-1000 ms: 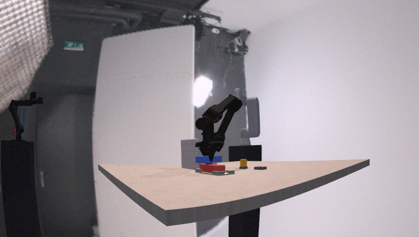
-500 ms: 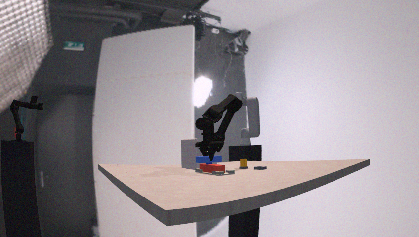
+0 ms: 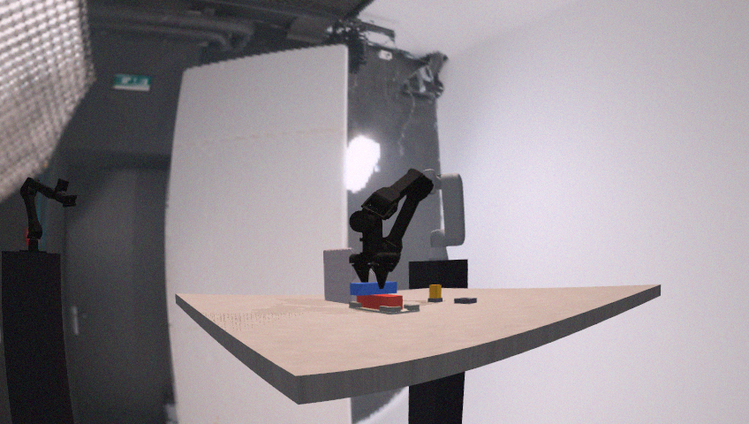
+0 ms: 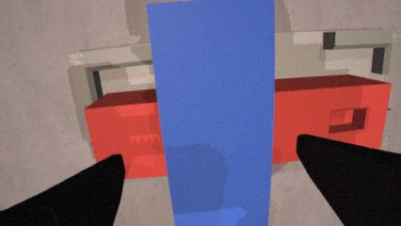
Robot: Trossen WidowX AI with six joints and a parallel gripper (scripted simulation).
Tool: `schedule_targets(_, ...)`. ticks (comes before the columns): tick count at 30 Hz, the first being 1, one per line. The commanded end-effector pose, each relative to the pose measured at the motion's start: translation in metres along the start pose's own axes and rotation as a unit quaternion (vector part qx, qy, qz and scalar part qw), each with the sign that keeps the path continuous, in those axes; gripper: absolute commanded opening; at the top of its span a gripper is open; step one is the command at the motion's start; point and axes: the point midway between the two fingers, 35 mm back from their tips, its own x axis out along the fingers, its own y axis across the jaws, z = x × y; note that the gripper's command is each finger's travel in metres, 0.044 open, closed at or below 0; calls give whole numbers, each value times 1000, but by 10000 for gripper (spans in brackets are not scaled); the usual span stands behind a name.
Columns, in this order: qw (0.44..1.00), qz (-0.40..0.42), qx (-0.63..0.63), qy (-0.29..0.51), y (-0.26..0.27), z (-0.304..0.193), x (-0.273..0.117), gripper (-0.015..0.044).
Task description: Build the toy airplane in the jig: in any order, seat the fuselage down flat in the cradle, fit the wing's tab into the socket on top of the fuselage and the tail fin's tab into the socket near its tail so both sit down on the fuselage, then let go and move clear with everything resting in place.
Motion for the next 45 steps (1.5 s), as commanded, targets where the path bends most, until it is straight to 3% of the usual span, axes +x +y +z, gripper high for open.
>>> schedule_targets(1, 1000, 0, 0, 0, 0, 0, 0, 440)
schedule_targets(4, 1000, 0, 1, 2, -1, -1, -12, 440)
schedule_targets(9, 1000, -1, 3, 1, 0, -1, -83, 440)
schedule_targets(17, 1000, -1, 11, 1, -4, -4, -86, 440)
schedule_targets(20, 992, -1, 126, 1, -4, -4, -86, 440)
schedule_targets(26, 911, -1, 412, 0, -4, -4, -86, 440)
schedule_targets(33, 739, -1, 673, 0, -5, -4, -86, 440)
schedule_targets(45, 734, -1, 679, 0, -5, -4, -86, 440)
